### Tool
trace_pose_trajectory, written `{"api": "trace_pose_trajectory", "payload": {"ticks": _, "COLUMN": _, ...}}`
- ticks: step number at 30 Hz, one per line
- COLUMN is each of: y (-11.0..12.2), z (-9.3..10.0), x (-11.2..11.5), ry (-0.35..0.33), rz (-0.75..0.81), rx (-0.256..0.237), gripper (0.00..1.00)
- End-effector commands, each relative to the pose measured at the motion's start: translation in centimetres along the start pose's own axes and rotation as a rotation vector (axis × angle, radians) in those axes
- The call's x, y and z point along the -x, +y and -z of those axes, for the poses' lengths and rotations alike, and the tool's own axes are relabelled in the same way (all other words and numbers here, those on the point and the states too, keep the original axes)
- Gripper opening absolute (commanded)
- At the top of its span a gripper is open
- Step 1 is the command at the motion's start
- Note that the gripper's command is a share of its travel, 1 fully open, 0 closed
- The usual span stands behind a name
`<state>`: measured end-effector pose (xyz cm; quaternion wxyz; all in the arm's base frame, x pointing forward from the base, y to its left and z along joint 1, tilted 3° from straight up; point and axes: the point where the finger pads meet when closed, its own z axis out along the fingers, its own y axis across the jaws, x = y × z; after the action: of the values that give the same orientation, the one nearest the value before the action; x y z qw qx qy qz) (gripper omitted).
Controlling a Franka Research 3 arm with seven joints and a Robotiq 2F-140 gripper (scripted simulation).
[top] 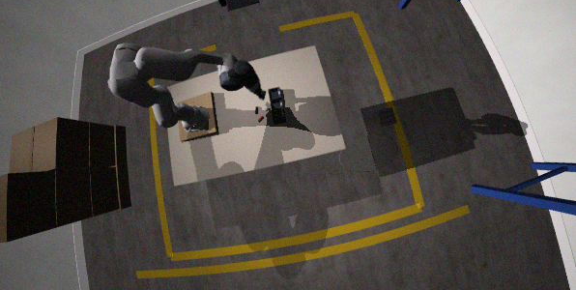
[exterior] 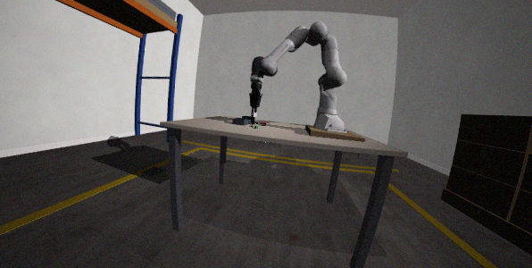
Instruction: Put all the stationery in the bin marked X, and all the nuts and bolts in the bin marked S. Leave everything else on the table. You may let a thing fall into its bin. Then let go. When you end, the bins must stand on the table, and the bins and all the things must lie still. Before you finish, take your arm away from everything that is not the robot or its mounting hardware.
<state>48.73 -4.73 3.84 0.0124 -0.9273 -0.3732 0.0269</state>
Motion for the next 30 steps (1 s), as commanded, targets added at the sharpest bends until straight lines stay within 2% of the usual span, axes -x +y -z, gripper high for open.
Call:
{"api": "trace_pose_trajectory", "payload": {"ticks": 1, "y": 0.1, "z": 0.1, "x": -0.2, "ry": 0.003, "rz": -0.002, "rx": 0.003, "gripper": 0.06}}
{"api": "trace_pose_trajectory", "payload": {"ticks": 12, "y": 0.1, "z": 0.1, "x": -0.2, "ry": 0.003, "rz": -0.002, "rx": 0.003, "gripper": 0.06}}
{"api": "trace_pose_trajectory", "payload": {"ticks": 14, "y": 0.0, "z": 0.7, "x": -0.3, "ry": 0.003, "rz": -0.002, "rx": 0.003, "gripper": 0.06}}
{"api": "trace_pose_trajectory", "payload": {"ticks": 18, "y": 0.0, "z": 0.7, "x": -0.3, "ry": 0.003, "rz": -0.002, "rx": 0.003, "gripper": 0.06}}
{"api": "trace_pose_trajectory", "payload": {"ticks": 30, "y": 6.5, "z": 0.7, "x": 2.8, "ry": 0.003, "rz": -0.002, "rx": 0.003, "gripper": 0.06}}
